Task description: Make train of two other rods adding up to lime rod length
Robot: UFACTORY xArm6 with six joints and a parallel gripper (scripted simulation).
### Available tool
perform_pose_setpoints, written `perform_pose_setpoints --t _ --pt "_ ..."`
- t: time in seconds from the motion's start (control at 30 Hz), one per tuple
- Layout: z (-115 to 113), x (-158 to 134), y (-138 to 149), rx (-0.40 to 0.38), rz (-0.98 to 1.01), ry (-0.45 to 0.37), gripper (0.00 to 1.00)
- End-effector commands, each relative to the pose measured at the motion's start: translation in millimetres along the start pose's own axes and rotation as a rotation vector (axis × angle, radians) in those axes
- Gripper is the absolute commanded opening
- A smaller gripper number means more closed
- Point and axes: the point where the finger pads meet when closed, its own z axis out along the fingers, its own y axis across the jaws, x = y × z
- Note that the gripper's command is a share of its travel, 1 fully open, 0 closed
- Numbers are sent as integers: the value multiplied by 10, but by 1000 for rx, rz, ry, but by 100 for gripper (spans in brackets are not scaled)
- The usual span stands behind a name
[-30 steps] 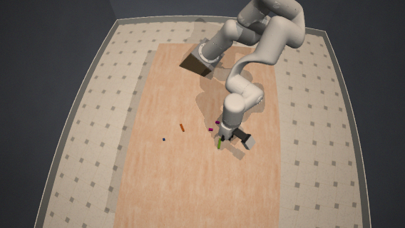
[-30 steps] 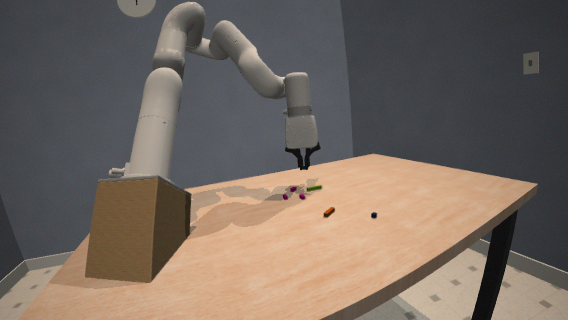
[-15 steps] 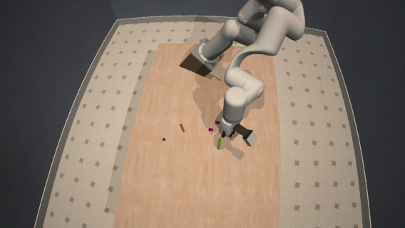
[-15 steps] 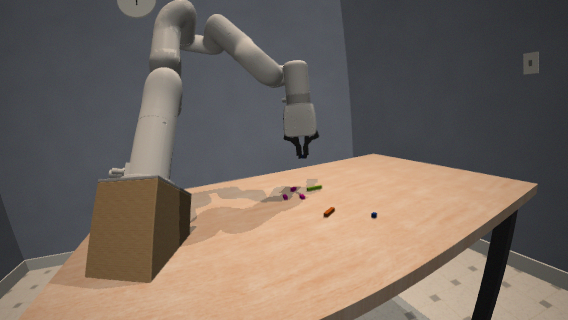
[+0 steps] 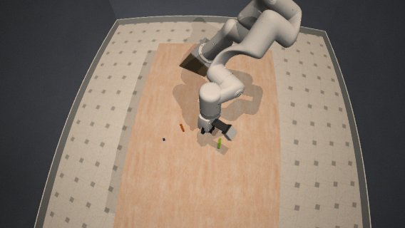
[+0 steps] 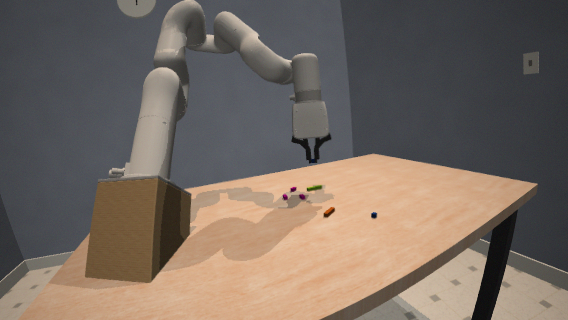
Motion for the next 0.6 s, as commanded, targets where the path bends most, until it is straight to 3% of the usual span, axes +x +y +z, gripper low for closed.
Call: perform_pose_setpoints --t 0.0,0.17,0.57 --pt "-2 -388 136 0 -55 16 4" --pt "-3 -707 189 -1 -93 23 4" --pt "-3 -710 189 -1 -94 23 4"
